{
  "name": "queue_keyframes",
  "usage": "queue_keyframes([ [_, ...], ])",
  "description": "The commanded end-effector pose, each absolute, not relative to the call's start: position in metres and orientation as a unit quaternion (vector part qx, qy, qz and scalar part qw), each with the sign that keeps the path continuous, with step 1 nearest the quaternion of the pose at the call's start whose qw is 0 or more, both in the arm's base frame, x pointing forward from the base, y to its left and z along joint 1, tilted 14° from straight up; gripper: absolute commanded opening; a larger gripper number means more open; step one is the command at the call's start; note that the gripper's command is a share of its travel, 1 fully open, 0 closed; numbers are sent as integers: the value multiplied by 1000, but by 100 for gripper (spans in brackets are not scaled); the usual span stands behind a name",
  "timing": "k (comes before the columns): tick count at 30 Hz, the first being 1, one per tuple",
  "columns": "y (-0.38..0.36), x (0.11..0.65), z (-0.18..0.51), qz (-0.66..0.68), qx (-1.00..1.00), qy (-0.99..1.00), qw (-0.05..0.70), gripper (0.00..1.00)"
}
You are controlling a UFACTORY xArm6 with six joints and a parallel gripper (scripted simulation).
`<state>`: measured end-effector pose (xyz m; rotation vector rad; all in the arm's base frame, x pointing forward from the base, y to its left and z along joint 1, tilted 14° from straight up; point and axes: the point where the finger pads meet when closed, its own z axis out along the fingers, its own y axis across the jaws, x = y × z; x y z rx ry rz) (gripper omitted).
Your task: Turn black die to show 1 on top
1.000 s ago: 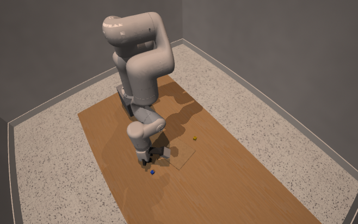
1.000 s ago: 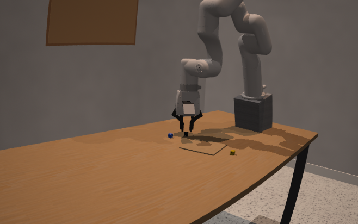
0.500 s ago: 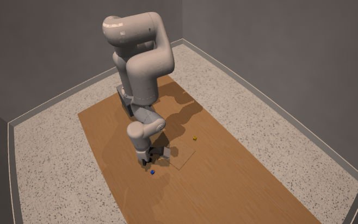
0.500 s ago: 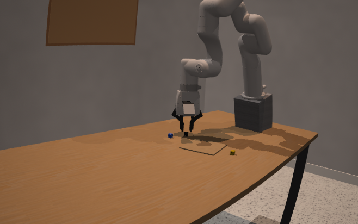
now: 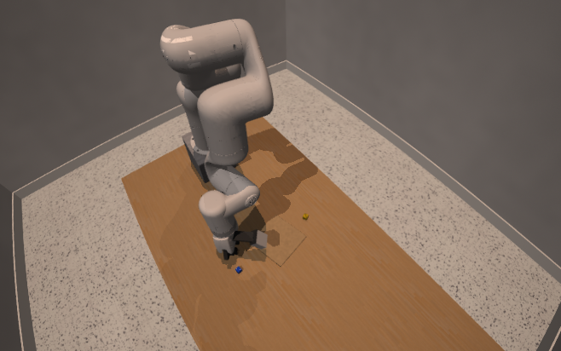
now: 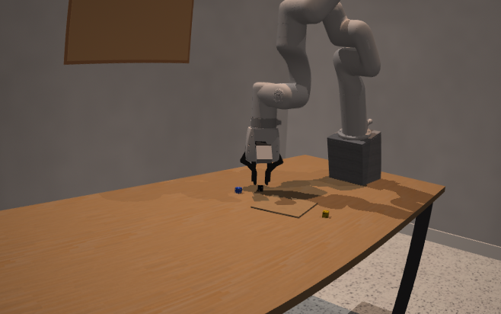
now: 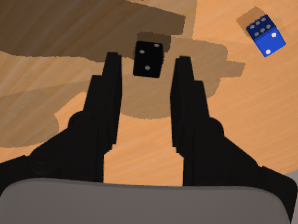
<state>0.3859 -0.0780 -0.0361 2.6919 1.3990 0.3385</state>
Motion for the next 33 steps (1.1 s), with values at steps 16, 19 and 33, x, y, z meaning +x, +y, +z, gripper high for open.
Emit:
queue_keyframes([
  [16, -78, 387, -35, 112, 881, 458, 45, 31],
  [19, -78, 387, -35, 112, 881, 458, 45, 31],
  [33, -78, 387, -35, 112, 881, 458, 45, 31],
])
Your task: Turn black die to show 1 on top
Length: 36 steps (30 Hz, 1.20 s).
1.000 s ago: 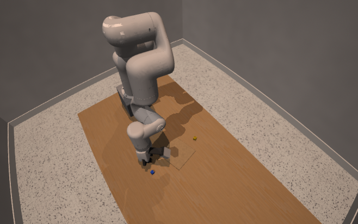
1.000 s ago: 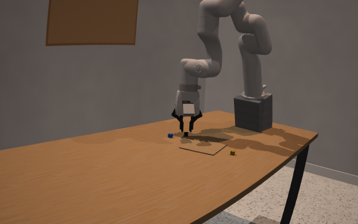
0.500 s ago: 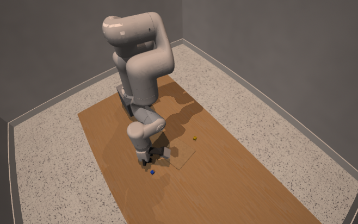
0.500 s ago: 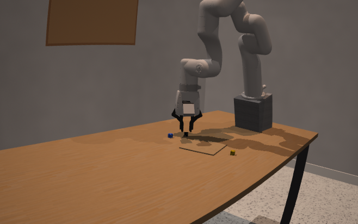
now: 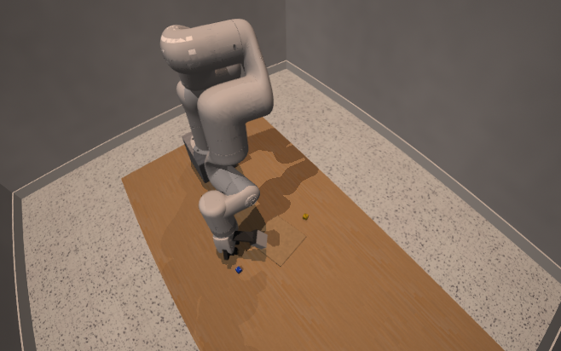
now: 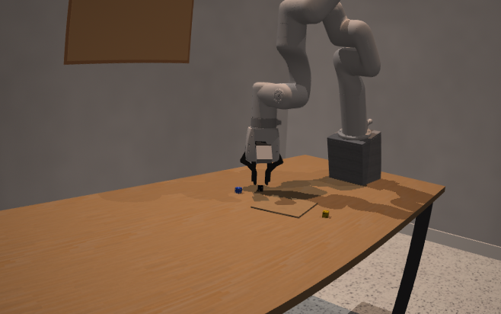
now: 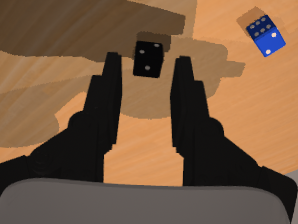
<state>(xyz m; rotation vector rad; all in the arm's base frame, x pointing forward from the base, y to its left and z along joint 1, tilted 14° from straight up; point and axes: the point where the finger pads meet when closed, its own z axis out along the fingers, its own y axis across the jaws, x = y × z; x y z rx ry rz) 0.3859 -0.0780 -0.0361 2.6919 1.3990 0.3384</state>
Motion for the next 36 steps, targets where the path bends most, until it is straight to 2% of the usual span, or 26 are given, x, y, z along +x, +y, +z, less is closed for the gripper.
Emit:
queue_keyframes([
  [1, -78, 387, -35, 112, 881, 458, 45, 31],
  [36, -78, 392, -55, 112, 881, 458, 45, 31],
])
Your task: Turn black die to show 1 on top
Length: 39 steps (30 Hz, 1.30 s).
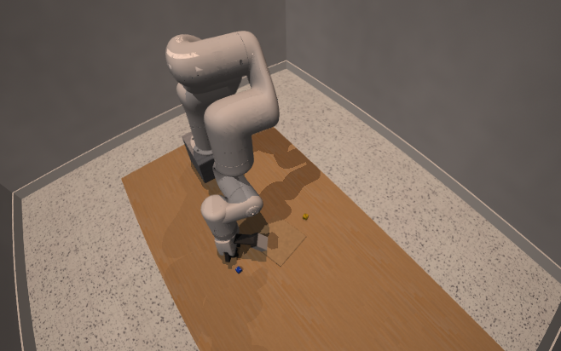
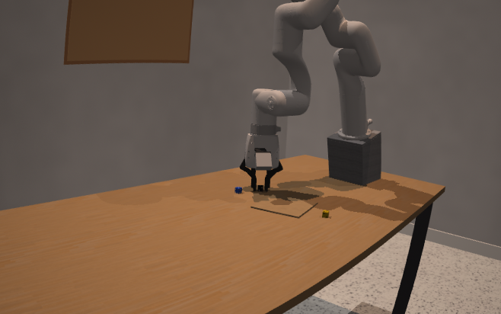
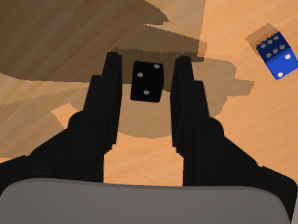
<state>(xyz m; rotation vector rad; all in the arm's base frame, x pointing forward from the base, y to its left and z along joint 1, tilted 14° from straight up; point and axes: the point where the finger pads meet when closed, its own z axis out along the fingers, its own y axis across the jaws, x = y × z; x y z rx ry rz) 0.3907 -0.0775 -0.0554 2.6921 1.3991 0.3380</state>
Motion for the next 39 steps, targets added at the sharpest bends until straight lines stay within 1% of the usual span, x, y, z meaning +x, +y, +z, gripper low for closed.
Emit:
queue_keyframes([
  [1, -78, 392, -55, 112, 881, 458, 45, 31],
  [31, -78, 392, -55, 112, 881, 458, 45, 31],
  [32, -78, 392, -55, 112, 881, 458, 45, 11],
  [39, -78, 392, -55, 112, 881, 458, 45, 11],
])
